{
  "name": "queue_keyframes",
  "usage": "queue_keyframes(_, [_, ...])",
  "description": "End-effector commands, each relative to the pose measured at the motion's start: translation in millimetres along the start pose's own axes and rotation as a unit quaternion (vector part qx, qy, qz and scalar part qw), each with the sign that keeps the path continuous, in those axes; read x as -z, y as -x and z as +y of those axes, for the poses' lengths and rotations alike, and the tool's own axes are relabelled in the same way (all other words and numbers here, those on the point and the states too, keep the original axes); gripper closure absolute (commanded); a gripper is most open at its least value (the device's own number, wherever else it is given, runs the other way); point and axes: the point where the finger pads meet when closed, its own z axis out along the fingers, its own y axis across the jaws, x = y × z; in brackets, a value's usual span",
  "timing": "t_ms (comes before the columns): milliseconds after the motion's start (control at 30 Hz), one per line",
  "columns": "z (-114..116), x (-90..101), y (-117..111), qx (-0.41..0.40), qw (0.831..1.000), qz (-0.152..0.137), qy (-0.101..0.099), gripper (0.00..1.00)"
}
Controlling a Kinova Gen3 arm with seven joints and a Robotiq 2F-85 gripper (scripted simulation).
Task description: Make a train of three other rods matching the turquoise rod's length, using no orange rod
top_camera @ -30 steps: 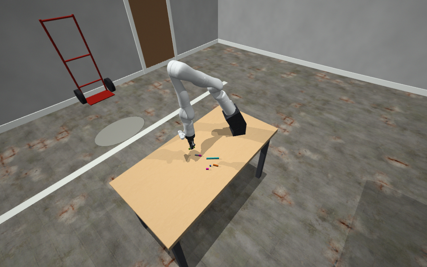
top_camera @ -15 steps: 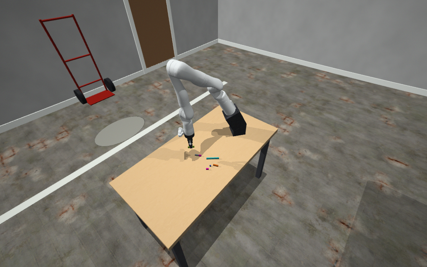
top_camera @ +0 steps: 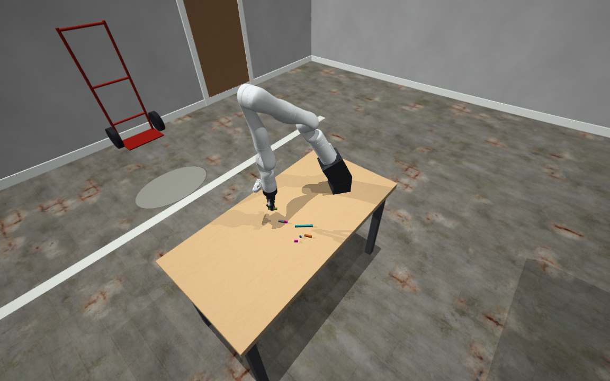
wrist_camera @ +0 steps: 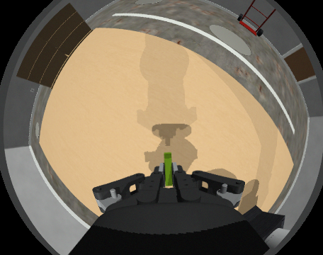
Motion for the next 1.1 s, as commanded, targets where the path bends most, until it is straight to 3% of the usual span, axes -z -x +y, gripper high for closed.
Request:
queue_keyframes(0, [-0.1,0.6,-0.6,-0.003,1.0,0.0,-0.001,0.95])
queue_keyframes(1067, [3.2,1.6,-2.3,-0.062,0.998,0.001,0.002,0.95])
